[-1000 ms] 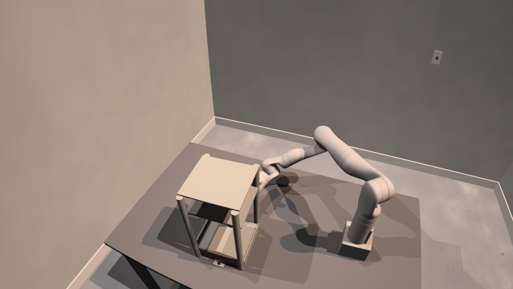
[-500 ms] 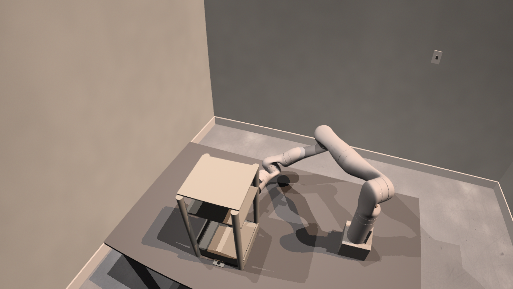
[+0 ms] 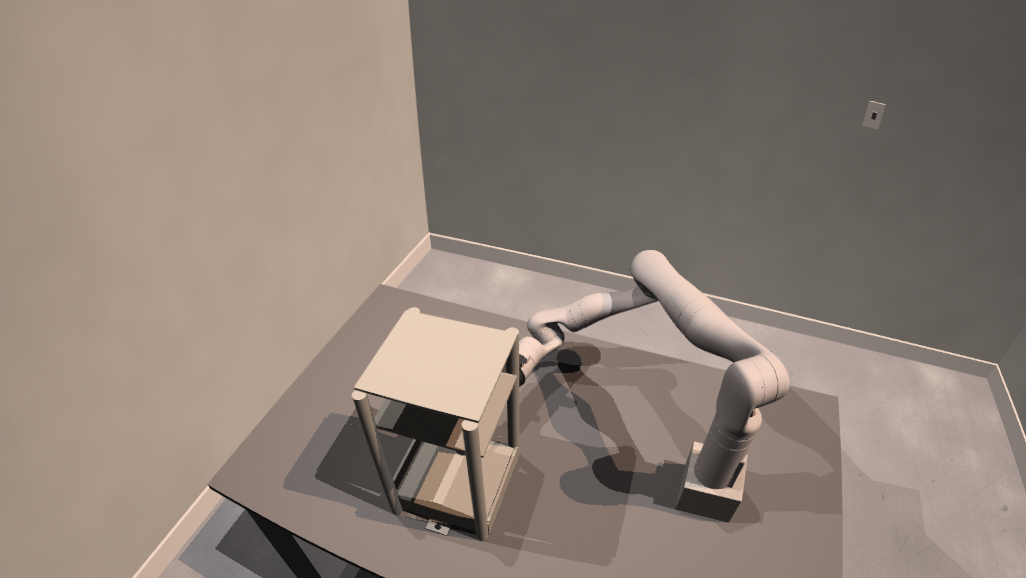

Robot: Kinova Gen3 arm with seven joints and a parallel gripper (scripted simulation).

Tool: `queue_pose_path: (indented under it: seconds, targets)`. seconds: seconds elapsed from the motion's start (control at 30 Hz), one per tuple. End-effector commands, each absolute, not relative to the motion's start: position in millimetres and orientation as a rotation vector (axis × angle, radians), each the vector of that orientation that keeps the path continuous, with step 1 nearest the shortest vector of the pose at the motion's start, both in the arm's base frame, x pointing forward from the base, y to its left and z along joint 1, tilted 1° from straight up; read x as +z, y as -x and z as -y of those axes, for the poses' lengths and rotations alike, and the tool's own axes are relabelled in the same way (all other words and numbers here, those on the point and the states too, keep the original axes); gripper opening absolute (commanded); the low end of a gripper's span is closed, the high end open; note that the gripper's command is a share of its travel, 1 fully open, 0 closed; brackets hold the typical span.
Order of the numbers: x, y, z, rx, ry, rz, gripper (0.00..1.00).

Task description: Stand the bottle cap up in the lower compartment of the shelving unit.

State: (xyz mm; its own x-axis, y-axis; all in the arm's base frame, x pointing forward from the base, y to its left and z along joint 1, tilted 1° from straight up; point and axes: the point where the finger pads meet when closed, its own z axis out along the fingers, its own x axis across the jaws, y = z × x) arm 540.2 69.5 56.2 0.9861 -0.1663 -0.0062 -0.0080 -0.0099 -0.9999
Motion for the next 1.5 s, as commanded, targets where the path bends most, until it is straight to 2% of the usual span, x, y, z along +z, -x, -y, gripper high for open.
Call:
queue_pose_path:
  seconds: [0.0, 1.47]
  targets:
    - [57.2, -540.9, -65.4, -0.130, 1.578, -0.138, 1.00]
    - [57.5, -537.2, -43.7, -0.130, 1.578, -0.138, 1.00]
